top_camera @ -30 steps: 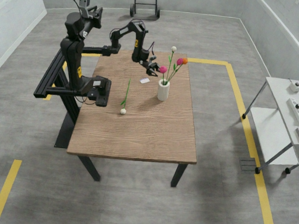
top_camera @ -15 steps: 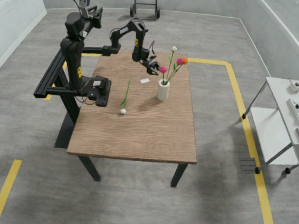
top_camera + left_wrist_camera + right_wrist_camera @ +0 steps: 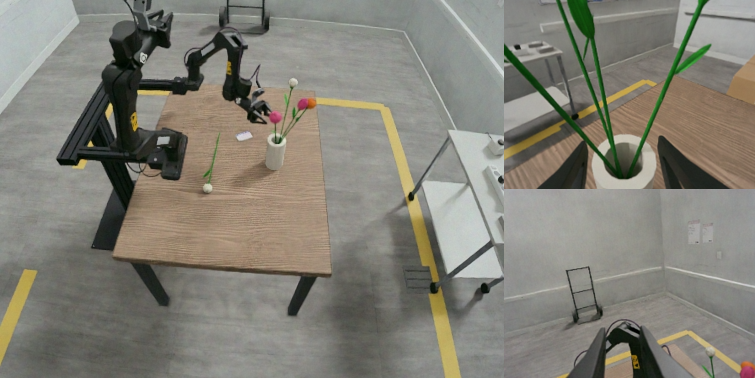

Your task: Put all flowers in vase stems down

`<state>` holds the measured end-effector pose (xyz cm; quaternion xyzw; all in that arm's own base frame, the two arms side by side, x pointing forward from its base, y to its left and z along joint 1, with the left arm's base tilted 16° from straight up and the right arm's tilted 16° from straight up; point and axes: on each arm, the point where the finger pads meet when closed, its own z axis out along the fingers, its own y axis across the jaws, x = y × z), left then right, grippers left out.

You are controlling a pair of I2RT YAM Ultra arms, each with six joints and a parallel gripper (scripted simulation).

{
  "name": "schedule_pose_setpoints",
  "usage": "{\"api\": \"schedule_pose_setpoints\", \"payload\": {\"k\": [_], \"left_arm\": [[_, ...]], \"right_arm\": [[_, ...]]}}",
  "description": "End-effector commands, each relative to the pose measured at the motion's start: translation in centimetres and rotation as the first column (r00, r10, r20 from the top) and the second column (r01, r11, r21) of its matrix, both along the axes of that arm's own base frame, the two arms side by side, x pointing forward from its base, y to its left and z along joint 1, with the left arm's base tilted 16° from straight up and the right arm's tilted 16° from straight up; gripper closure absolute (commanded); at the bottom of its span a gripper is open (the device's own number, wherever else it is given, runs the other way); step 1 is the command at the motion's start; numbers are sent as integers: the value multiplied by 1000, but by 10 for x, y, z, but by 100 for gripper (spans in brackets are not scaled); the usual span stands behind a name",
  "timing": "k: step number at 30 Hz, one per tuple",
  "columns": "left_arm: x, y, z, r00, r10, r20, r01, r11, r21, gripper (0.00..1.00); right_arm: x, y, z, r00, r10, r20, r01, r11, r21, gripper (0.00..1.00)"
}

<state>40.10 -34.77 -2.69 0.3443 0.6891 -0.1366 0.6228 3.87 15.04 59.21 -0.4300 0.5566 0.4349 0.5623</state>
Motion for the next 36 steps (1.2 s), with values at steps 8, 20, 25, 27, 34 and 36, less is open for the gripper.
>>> {"api": "schedule_pose_setpoints", "payload": {"k": [8, 20, 25, 27, 34, 36], "left_arm": [[-7, -21, 52, 1000, -15, 17, 16, 1000, -26, 40], [-6, -42, 117, 999, -14, 46, 17, 998, -55, 40], [-7, -49, 141, 999, -14, 50, 17, 998, -59, 40], [-9, -50, 149, 999, -14, 48, 17, 998, -57, 40], [-10, -55, 169, 999, -14, 50, 17, 998, -58, 40], [-11, -57, 169, 999, -17, 49, 19, 998, -55, 40]], "right_arm": [[2, 6, -1, 1000, -5, -8, 5, 1000, -19, 70], [2, 6, -1, 1000, -5, -8, 5, 1000, -19, 70], [2, 6, -1, 1000, -5, -8, 5, 1000, -19, 70], [2, 6, -1, 1000, -5, -8, 5, 1000, -19, 70], [2, 6, -1, 1000, -5, -8, 5, 1000, -19, 70], [2, 6, -1, 1000, -5, -8, 5, 1000, -19, 70]]}}
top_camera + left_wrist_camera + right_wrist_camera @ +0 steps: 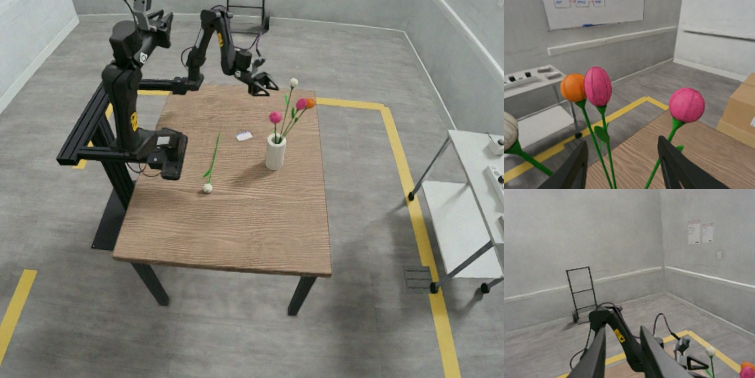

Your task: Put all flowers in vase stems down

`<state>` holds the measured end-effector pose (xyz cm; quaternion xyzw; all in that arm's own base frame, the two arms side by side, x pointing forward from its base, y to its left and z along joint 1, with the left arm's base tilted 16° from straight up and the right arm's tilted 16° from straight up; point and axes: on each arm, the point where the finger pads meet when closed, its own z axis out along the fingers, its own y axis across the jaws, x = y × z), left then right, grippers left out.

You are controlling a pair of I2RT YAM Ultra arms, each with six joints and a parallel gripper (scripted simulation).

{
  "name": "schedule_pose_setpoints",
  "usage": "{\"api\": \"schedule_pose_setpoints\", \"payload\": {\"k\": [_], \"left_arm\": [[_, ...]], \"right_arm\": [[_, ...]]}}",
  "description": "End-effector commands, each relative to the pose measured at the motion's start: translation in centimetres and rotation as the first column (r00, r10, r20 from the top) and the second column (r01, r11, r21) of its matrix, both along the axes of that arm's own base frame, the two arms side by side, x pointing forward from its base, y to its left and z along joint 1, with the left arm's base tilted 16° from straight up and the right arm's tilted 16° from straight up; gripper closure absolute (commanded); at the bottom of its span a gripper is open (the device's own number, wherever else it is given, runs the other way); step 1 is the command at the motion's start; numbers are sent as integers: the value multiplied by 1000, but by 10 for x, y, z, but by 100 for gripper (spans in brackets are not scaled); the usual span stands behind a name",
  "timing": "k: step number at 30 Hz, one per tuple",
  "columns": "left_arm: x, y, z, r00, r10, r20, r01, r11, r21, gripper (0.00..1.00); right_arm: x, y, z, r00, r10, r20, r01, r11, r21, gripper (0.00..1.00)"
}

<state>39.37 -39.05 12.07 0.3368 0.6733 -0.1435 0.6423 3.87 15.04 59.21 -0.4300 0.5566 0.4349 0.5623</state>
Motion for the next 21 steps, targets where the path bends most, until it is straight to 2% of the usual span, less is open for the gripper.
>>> {"api": "schedule_pose_setpoints", "payload": {"k": [1, 21], "left_arm": [[-4, -14, 24, 1000, -14, 11, 15, 1000, -21, 40], [-2, -16, 36, 999, -26, 24, 27, 999, -34, 40]], "right_arm": [[2, 6, -1, 1000, -5, -8, 5, 1000, -19, 70], [2, 6, -1, 1000, -5, -8, 5, 1000, -19, 70]]}}
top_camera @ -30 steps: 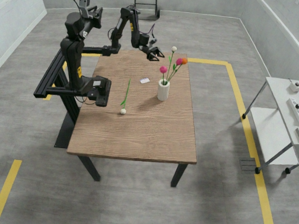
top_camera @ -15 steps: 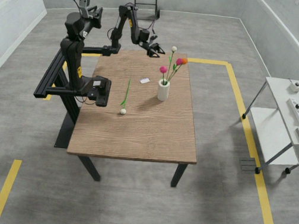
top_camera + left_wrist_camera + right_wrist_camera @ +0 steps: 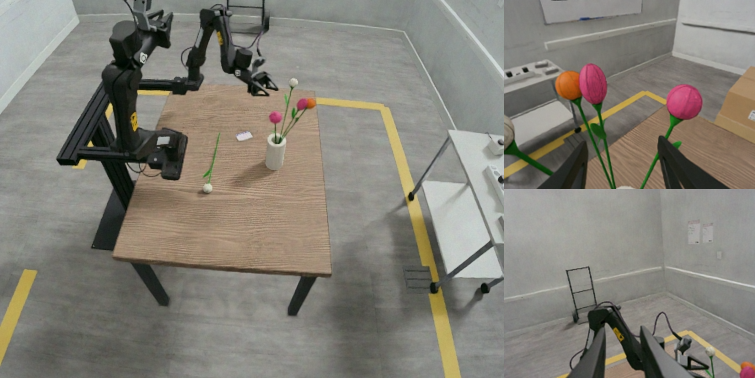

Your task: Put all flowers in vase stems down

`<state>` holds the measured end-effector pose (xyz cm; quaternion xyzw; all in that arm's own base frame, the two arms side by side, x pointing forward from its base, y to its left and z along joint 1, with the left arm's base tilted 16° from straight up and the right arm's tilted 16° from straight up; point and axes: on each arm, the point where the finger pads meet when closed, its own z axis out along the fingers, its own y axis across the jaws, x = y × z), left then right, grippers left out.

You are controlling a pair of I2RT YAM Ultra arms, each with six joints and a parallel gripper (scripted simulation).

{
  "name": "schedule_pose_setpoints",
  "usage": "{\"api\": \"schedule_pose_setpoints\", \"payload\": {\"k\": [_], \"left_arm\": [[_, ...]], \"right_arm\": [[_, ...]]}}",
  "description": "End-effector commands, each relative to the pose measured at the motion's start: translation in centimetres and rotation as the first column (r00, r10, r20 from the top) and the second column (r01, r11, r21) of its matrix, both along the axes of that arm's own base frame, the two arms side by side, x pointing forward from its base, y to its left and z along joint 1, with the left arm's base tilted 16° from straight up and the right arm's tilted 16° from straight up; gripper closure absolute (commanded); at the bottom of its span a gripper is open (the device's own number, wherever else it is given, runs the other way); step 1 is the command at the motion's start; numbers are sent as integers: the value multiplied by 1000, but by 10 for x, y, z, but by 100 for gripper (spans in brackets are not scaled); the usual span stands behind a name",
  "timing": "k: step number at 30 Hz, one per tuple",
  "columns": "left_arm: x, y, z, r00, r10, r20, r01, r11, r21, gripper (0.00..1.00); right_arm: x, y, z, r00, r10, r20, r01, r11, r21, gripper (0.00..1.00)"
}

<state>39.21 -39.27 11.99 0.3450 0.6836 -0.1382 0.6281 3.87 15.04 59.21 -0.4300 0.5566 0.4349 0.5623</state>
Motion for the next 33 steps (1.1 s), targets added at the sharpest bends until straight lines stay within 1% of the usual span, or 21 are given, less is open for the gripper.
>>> {"api": "schedule_pose_setpoints", "payload": {"k": [1, 5, 8, 10, 12, 20, 27, 29, 33], "left_arm": [[0, -13, 36, 999, -22, 50, 25, 998, -64, 40], [-1, -6, 32, 999, -16, 46, 19, 998, -59, 40], [-8, 0, 19, 999, -19, 27, 20, 999, -39, 40], [-13, 1, 20, 999, -23, 27, 24, 999, -39, 40], [-13, 1, 20, 999, -23, 27, 24, 999, -39, 40], [-39, 24, 27, 1000, -11, 26, 12, 999, -40, 40], [-69, 49, 33, 1000, -10, 26, 11, 999, -41, 40], [-69, 49, 33, 1000, -10, 26, 11, 999, -41, 40], [-80, 59, 34, 1000, -10, 26, 11, 999, -41, 40]], "right_arm": [[2, 6, -1, 1000, -5, -8, 5, 1000, -19, 70], [2, 6, -1, 1000, -5, -8, 5, 1000, -19, 70], [2, 6, -1, 1000, -5, -8, 5, 1000, -19, 70], [2, 6, -1, 1000, -5, -8, 5, 1000, -19, 70], [2, 6, -1, 1000, -5, -8, 5, 1000, -19, 70], [2, 6, -1, 1000, -5, -8, 5, 1000, -19, 70], [2, 6, -1, 1000, -5, -8, 5, 1000, -19, 70], [2, 6, -1, 1000, -5, -8, 5, 1000, -19, 70], [2, 6, -1, 1000, -5, -8, 5, 1000, -19, 70]]}}
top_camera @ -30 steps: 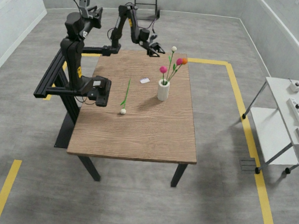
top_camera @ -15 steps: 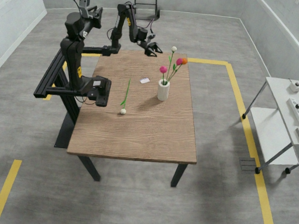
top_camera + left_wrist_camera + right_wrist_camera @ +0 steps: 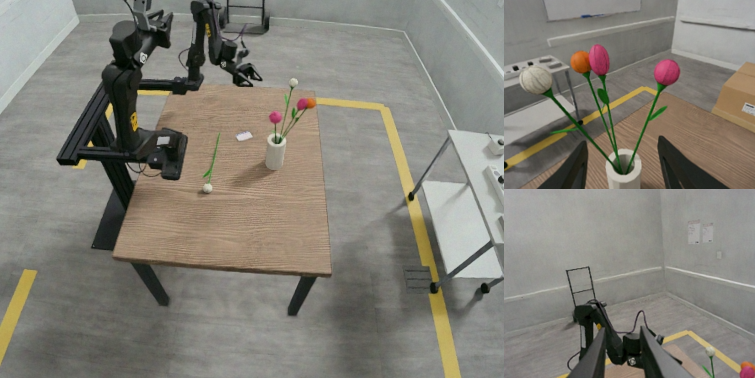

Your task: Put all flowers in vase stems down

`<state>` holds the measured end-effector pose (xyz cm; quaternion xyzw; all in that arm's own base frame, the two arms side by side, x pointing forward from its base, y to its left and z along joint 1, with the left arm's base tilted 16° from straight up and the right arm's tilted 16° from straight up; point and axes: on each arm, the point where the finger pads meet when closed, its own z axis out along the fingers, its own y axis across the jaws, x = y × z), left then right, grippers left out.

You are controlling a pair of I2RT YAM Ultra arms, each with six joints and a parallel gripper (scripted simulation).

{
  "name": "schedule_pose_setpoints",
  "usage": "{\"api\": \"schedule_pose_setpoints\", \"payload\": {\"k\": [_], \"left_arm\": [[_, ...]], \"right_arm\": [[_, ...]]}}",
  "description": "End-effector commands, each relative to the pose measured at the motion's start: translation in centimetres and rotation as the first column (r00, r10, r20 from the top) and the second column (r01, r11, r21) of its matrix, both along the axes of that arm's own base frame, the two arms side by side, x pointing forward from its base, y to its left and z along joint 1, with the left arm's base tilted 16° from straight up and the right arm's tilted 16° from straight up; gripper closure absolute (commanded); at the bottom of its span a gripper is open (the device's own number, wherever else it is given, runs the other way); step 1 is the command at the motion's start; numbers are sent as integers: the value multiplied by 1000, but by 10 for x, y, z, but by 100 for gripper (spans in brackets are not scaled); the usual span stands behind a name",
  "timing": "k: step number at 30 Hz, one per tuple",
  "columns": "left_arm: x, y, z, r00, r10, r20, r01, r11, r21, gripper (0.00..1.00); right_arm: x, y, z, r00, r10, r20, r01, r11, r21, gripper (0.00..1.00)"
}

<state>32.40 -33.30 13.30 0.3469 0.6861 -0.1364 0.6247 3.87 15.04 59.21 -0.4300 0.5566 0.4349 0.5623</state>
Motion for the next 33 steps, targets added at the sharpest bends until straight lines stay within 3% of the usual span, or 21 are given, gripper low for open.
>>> {"api": "schedule_pose_setpoints", "payload": {"k": [1, 9, 14, 21, 30, 33], "left_arm": [[-14, 2, 21, 999, -10, 32, 12, 999, -48, 40], [-19, 2, 27, 999, -21, 42, 23, 998, -60, 40], [-18, -1, 10, 999, -28, 19, 28, 999, -32, 40], [-9, 1, 20, 999, -13, 38, 15, 999, -52, 40], [12, 24, 20, 997, 59, 39, -57, 997, -53, 40], [33, 48, 20, 991, 129, 40, -127, 991, -52, 40]], "right_arm": [[2, 6, -1, 1000, -5, -8, 5, 1000, -19, 70], [2, 6, -1, 1000, -5, -8, 5, 1000, -19, 70], [2, 6, -1, 1000, -5, -8, 5, 1000, -19, 70], [2, 6, -1, 1000, -5, -8, 5, 1000, -19, 70], [2, 6, -1, 1000, -5, -8, 5, 1000, -19, 70], [2, 6, -1, 1000, -5, -8, 5, 1000, -19, 70]]}}
